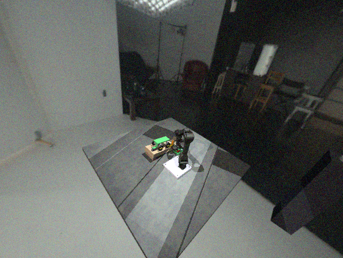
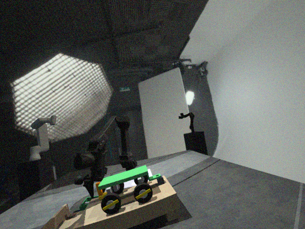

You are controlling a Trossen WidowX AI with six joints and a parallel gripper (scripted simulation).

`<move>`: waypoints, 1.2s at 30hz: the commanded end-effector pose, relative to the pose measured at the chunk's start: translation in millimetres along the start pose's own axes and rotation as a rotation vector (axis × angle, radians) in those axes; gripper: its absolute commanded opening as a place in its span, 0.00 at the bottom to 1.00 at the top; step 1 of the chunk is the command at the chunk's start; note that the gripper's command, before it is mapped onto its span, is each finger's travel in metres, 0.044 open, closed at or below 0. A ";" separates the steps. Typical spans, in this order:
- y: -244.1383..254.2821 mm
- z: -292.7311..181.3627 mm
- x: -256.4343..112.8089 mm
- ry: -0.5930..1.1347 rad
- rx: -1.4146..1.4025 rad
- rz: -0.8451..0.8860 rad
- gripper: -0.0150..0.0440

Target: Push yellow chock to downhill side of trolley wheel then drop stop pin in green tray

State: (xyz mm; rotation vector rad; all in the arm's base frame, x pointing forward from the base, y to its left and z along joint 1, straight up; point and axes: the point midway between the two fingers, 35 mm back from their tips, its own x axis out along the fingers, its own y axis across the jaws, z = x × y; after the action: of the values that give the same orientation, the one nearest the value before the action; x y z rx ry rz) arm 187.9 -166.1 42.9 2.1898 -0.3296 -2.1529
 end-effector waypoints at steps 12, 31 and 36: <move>-0.8 0.2 0.6 0.000 0.000 0.000 0.83; 6.8 1.3 -52.4 -0.002 0.003 0.002 1.00; 9.2 1.5 -67.6 -0.002 0.003 0.002 1.00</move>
State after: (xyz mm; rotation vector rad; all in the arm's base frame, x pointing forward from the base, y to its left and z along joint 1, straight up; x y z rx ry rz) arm 185.5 -162.2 99.7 2.1867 -0.3260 -2.1592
